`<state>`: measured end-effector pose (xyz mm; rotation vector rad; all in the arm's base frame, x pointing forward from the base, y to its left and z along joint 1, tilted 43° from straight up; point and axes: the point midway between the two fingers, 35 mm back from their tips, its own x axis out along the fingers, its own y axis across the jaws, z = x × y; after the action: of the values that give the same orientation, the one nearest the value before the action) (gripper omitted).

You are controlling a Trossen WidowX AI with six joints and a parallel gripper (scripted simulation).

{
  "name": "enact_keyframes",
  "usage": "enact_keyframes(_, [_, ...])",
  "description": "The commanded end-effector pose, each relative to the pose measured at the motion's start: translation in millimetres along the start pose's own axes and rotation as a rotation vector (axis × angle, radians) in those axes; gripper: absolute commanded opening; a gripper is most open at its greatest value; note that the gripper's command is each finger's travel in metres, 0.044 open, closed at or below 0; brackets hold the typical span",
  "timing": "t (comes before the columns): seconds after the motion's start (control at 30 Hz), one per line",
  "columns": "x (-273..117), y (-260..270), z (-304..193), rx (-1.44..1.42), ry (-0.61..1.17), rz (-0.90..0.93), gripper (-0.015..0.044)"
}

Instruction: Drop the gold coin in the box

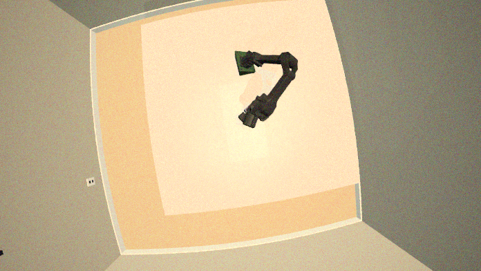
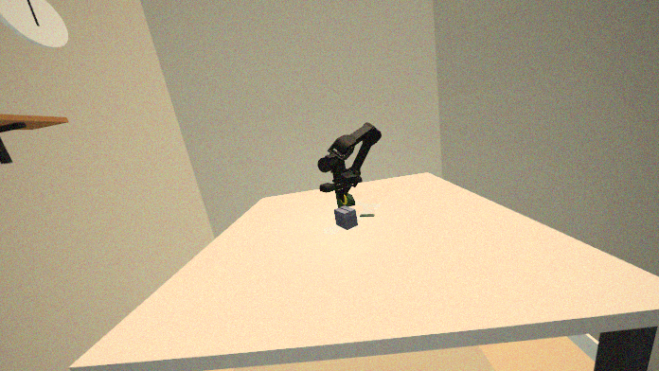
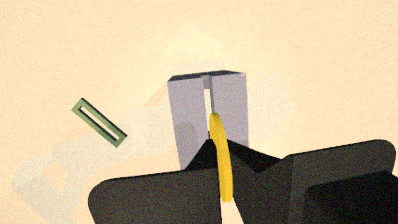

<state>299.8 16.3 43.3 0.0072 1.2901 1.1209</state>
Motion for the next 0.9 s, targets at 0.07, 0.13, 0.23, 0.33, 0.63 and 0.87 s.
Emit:
enact_keyframes(0.07, [3.9,-3.3,-1.6,-0.004,0.002,0.004,0.0000])
enact_keyframes(0.13, [4.3,-3.4,-2.5,-0.002,0.002,0.004,0.0000])
enact_keyframes(0.23, [4.4,-3.7,-3.9,0.000,0.002,0.004,0.0000])
enact_keyframes(0.33, [3.6,-3.7,-4.0,0.000,0.001,0.003,0.0004])
enact_keyframes(0.63, [2.3,-2.7,-1.7,0.000,-0.002,-0.001,0.0000])
enact_keyframes(0.87, [6.2,-3.0,-2.8,0.004,-0.002,-0.001,0.0000])
